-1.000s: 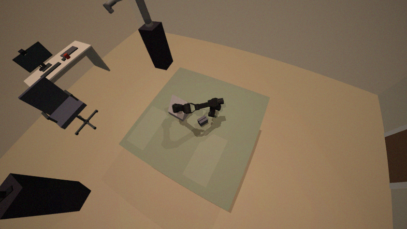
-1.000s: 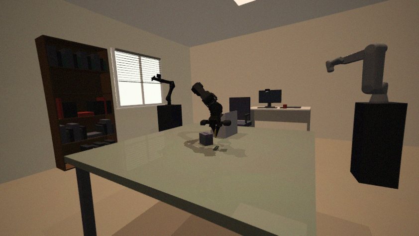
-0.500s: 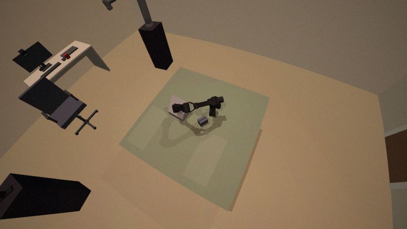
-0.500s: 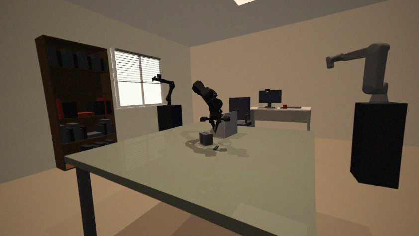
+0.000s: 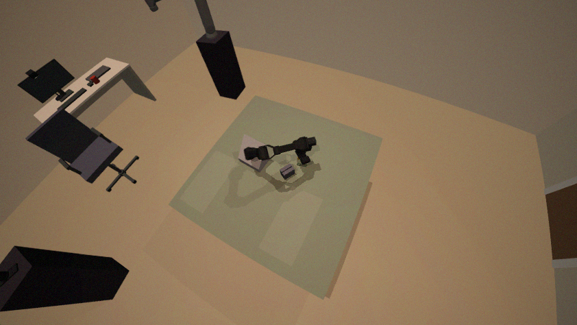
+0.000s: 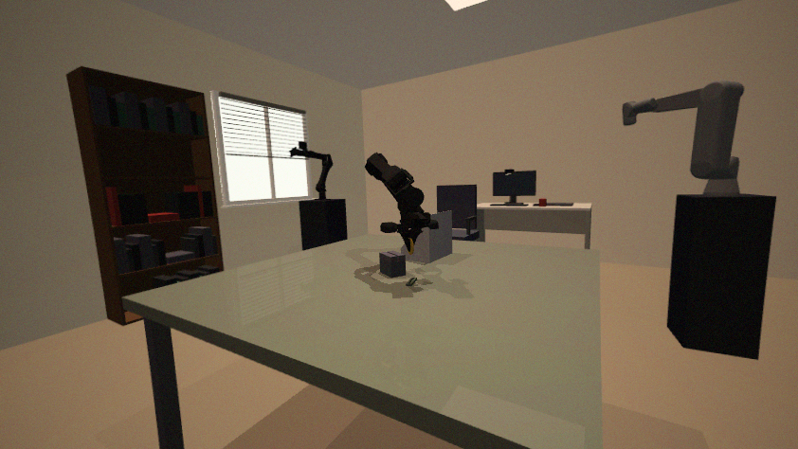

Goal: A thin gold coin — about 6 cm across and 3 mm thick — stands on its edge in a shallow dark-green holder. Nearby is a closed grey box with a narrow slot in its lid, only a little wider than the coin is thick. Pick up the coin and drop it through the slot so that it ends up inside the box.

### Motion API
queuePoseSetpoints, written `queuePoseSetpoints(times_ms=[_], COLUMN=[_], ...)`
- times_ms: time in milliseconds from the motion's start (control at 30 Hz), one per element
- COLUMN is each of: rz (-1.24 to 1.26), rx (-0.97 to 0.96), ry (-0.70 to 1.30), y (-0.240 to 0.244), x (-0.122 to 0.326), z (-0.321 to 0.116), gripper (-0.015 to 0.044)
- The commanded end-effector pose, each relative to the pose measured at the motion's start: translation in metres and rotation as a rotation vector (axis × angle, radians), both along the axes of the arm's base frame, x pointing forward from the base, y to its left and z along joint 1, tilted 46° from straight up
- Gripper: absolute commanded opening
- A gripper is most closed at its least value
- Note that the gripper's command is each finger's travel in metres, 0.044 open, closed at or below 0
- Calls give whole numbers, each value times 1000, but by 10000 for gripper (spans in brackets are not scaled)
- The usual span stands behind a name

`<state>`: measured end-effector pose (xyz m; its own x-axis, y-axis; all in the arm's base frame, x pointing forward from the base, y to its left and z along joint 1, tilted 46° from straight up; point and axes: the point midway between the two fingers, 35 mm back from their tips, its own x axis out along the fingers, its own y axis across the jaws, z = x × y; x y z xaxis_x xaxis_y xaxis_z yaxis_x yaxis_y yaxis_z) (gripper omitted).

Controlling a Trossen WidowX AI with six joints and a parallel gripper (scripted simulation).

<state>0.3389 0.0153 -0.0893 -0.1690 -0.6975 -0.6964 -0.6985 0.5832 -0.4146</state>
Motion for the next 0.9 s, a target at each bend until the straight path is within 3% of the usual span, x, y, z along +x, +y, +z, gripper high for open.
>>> queuePoseSetpoints(times_ms=[0, 867], rz=[82, 99], rx=[26, 30], ry=[85, 104], y=[0, -27], x=[-2, -24], z=[1, 38], gripper=[0, 0])
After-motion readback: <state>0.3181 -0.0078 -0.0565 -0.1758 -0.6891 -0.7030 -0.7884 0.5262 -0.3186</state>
